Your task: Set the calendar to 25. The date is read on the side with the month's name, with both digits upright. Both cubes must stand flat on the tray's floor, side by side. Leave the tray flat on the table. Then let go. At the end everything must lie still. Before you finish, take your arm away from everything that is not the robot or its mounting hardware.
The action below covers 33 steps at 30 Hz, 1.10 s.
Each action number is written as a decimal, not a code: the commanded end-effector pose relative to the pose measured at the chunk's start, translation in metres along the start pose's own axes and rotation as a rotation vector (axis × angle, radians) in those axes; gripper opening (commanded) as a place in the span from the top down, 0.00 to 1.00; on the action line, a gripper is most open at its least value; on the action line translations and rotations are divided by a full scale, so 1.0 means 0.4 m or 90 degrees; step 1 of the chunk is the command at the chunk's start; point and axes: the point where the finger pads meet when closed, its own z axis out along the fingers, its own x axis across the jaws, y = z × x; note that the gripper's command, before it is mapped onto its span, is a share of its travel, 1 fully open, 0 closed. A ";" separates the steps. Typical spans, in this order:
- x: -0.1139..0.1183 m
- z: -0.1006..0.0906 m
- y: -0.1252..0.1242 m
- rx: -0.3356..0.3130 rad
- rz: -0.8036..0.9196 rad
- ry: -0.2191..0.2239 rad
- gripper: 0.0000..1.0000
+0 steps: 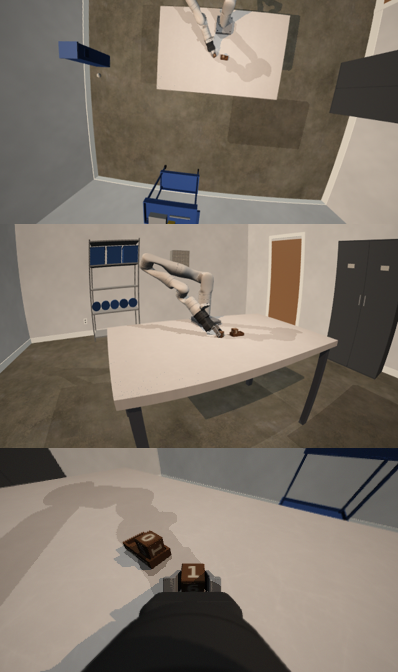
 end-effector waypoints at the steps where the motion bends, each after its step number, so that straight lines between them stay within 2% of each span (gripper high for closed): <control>1: 0.000 -0.001 -0.001 0.000 -0.001 0.000 0.40; 7: 0.000 -0.001 -0.001 0.000 -0.001 0.000 0.40; 8: 0.000 -0.001 -0.001 0.000 -0.001 0.000 0.34; 10: 0.000 -0.001 -0.001 0.000 -0.001 0.000 0.34; 11: 0.000 -0.001 -0.001 0.000 -0.001 0.000 0.28; 15: 0.000 -0.001 -0.001 0.000 -0.001 0.000 0.28; 16: 0.000 -0.001 -0.001 0.000 -0.001 0.000 0.22; 18: 0.000 -0.001 -0.001 0.000 -0.001 0.000 0.22; 19: 0.000 -0.001 -0.001 0.000 -0.001 0.000 0.16; 21: 0.000 -0.001 -0.001 0.000 -0.001 0.000 0.16; 22: 0.000 -0.001 -0.001 0.000 -0.001 0.000 0.10; 24: 0.000 -0.001 -0.001 0.000 -0.001 0.000 0.10; 25: 0.000 -0.001 -0.001 0.000 -0.001 0.000 0.00; 33: 0.000 -0.001 -0.001 0.000 -0.001 0.000 0.00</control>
